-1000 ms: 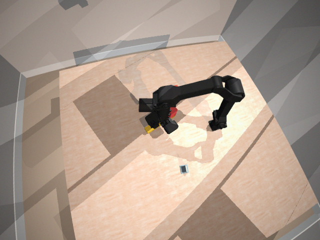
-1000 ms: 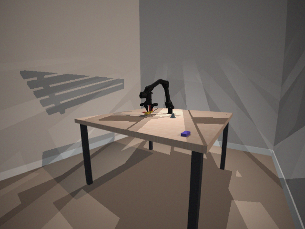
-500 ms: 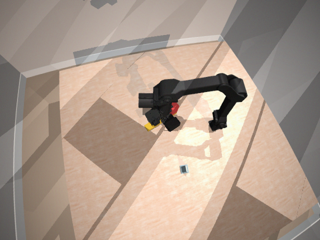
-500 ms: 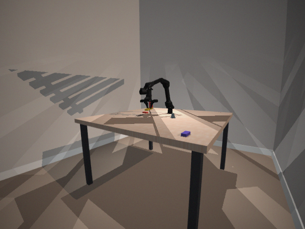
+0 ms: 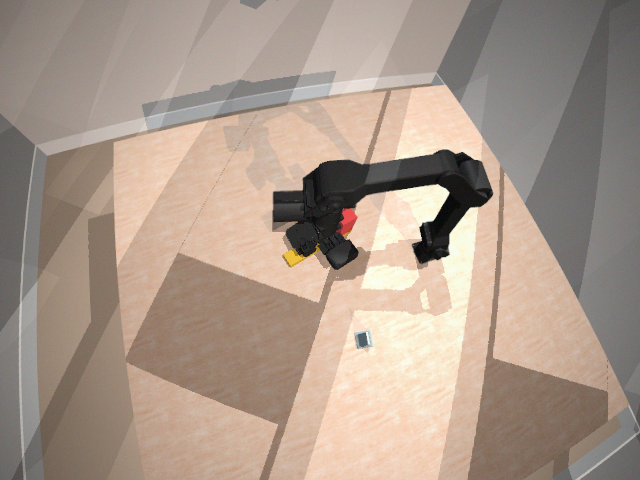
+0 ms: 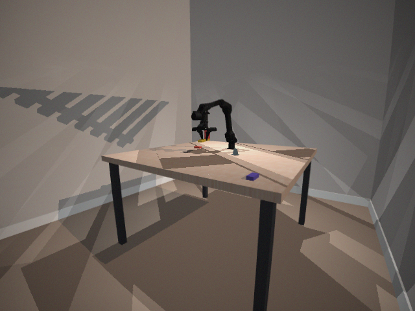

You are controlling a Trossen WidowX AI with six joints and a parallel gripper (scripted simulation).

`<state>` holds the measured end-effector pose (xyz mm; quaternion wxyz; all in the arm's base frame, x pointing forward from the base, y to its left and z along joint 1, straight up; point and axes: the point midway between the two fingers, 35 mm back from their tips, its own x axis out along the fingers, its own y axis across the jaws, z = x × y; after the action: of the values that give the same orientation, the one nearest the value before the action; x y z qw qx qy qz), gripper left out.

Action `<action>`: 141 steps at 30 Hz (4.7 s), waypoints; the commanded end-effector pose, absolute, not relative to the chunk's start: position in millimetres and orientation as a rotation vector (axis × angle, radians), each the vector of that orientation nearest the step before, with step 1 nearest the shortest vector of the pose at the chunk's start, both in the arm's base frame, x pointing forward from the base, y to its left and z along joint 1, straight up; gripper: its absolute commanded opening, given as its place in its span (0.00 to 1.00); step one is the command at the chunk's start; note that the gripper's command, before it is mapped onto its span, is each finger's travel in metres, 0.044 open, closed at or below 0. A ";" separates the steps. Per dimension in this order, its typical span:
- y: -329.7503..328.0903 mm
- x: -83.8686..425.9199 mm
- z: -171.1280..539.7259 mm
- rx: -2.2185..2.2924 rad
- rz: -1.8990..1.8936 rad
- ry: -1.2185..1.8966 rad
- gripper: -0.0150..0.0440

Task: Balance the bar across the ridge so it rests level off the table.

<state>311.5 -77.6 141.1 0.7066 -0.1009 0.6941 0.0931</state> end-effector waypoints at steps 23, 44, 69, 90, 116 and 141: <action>19.1 329.2 145.2 -0.086 0.086 1.541 0.25; 99.7 320.4 146.2 0.030 -0.016 1.544 0.25; 170.4 292.6 144.6 0.141 -0.116 1.543 0.25; 170.9 293.2 110.8 0.142 -0.116 1.543 0.25; 170.0 292.9 103.7 0.142 -0.117 1.544 0.25; 170.1 292.9 101.6 0.142 -0.117 1.544 0.25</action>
<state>293.0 169.3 102.3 0.7138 0.0624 0.6955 -0.0539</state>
